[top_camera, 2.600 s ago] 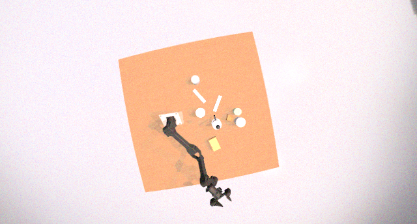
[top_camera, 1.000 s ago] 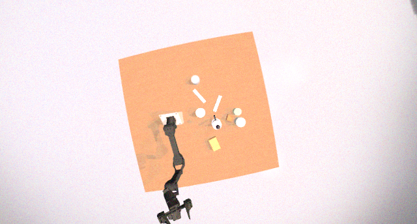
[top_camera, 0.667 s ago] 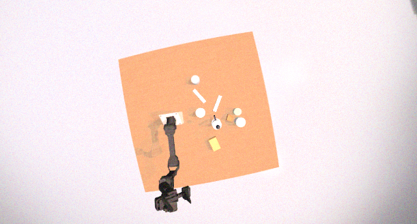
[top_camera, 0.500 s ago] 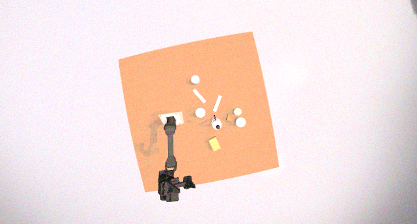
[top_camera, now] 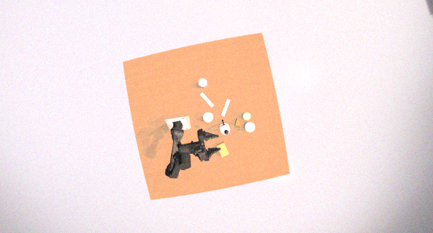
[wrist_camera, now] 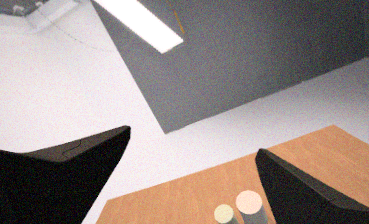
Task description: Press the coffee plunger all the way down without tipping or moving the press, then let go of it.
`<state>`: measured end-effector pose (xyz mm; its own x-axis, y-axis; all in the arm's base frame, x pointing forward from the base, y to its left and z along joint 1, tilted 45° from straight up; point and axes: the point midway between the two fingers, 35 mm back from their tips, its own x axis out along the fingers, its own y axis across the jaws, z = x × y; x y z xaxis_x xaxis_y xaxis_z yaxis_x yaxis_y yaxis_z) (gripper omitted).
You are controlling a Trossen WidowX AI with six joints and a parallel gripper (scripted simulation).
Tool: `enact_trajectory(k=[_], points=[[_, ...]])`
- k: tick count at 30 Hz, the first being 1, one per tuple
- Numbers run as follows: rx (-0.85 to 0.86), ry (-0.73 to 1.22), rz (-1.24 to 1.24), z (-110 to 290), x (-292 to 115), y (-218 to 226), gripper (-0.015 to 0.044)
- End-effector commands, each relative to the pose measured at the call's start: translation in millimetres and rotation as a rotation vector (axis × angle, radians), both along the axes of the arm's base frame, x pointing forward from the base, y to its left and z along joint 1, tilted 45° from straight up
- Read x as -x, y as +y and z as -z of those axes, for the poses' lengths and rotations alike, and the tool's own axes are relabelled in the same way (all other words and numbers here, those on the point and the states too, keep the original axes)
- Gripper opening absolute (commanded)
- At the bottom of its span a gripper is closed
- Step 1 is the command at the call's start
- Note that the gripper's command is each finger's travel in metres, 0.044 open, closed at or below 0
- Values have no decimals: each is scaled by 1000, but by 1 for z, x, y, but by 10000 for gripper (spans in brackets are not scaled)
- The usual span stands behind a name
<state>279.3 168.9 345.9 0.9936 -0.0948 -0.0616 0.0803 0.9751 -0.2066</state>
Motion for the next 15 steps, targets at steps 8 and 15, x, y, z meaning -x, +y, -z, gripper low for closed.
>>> enact_trajectory(k=[8,15], points=[[466,303,454,136,-19,-100,440],[471,313,463,159,-21,-123,440]])
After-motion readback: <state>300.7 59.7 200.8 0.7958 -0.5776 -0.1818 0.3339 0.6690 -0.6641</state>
